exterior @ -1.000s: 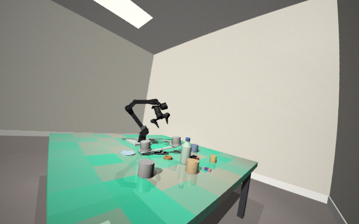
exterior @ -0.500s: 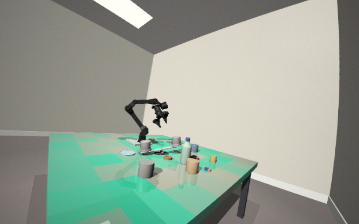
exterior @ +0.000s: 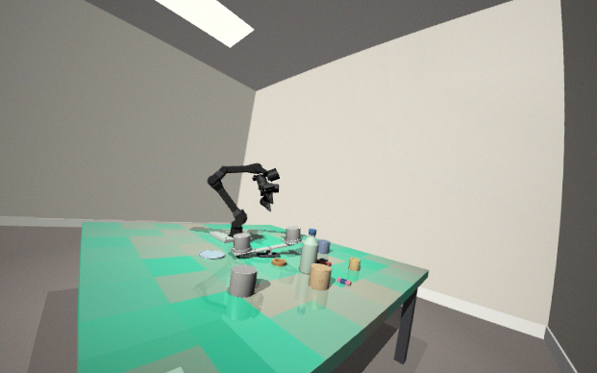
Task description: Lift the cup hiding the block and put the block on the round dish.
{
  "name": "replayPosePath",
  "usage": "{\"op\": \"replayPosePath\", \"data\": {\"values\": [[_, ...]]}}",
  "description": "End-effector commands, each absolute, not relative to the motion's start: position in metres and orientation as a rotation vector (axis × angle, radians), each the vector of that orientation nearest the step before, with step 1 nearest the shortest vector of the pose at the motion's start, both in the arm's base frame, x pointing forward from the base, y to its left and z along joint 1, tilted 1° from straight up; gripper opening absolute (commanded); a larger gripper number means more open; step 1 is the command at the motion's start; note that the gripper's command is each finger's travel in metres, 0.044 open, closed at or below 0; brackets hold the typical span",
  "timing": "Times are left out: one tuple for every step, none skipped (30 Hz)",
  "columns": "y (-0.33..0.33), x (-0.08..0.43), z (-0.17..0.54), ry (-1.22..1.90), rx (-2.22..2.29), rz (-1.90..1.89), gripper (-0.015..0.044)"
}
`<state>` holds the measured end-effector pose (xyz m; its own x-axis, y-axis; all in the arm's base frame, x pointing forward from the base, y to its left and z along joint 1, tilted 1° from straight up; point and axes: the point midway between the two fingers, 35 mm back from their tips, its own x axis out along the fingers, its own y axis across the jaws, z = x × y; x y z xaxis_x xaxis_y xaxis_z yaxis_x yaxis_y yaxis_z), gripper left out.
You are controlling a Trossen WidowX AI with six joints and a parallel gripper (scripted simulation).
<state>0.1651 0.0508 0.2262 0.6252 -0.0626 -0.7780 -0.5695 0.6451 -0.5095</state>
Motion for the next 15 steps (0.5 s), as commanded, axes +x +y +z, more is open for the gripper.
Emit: {"op": "replayPosePath", "data": {"values": [[0.045,0.168,0.23,0.867,-0.733,0.252,0.044],[0.044,0.169,0.23,0.869,-0.704,0.23,0.044],[0.042,0.17,0.231,0.871,-0.676,0.209,0.044],[0.041,0.17,0.231,0.872,-0.648,0.188,0.044],[0.039,0.171,0.232,0.873,-0.619,0.166,0.044],[0.038,0.171,0.232,0.873,-0.591,0.145,0.044],[0.036,0.172,0.233,0.874,-0.563,0.124,0.044],[0.035,0.173,0.233,0.873,-0.534,0.102,0.044],[0.033,0.173,0.234,0.873,-0.506,0.081,0.044],[0.032,0.174,0.234,0.872,-0.477,0.06,0.044],[0.03,0.174,0.235,0.871,-0.449,0.039,0.044],[0.029,0.175,0.235,0.87,-0.42,0.018,0.044],[0.027,0.175,0.236,0.868,-0.392,-0.003,0.044],[0.025,0.176,0.236,0.866,-0.363,-0.024,0.044],[0.024,0.176,0.237,0.863,-0.335,-0.045,0.044]]}}
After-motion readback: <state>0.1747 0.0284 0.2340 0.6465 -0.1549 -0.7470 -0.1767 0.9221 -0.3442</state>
